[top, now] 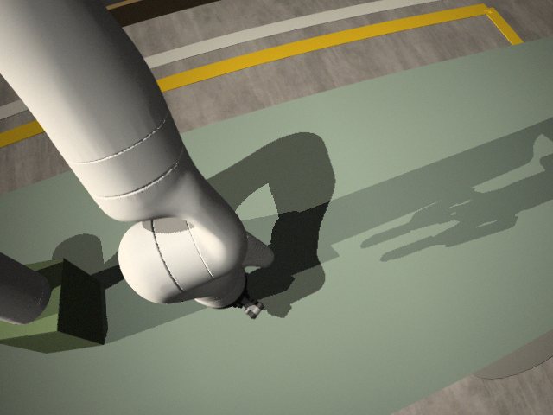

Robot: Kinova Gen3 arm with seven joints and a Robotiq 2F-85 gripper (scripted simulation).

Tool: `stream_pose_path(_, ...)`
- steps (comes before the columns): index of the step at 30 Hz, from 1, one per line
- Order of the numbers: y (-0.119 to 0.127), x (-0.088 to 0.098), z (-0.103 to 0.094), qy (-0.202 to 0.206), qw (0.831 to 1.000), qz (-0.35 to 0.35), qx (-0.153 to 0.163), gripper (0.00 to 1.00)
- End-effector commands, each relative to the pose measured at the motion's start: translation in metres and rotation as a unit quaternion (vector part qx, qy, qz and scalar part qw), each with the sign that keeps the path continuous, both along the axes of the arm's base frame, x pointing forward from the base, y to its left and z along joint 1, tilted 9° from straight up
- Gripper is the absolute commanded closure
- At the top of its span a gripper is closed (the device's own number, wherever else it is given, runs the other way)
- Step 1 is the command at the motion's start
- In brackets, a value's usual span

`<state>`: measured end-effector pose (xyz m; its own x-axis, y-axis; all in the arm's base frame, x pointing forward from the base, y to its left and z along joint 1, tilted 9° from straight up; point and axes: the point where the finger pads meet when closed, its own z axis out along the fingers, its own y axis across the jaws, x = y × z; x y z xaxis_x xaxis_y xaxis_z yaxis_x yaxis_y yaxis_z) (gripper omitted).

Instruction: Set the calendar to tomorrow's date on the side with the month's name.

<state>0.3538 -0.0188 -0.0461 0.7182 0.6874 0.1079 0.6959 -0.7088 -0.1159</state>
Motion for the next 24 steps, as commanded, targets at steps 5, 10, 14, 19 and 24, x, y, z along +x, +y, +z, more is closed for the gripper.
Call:
stream_pose_path(5, 0.002, -0.001, 0.0, 0.0, 1.0, 0.001, 0.001, 0.52)
stream_pose_path(10, 0.002, 0.0, -0.001, 0.0, 1.0, 0.001, 0.001, 0.52)
stream_pose_path(14, 0.002, -0.001, -0.006, 0.001, 1.0, 0.001, 0.001, 0.52)
stream_pose_path(19, 0.003, 0.0, -0.013, 0.002, 1.0, 0.001, 0.001, 0.52)
stream_pose_path(24, 0.005, 0.0, -0.02, 0.002, 1.0, 0.001, 0.001, 0.52)
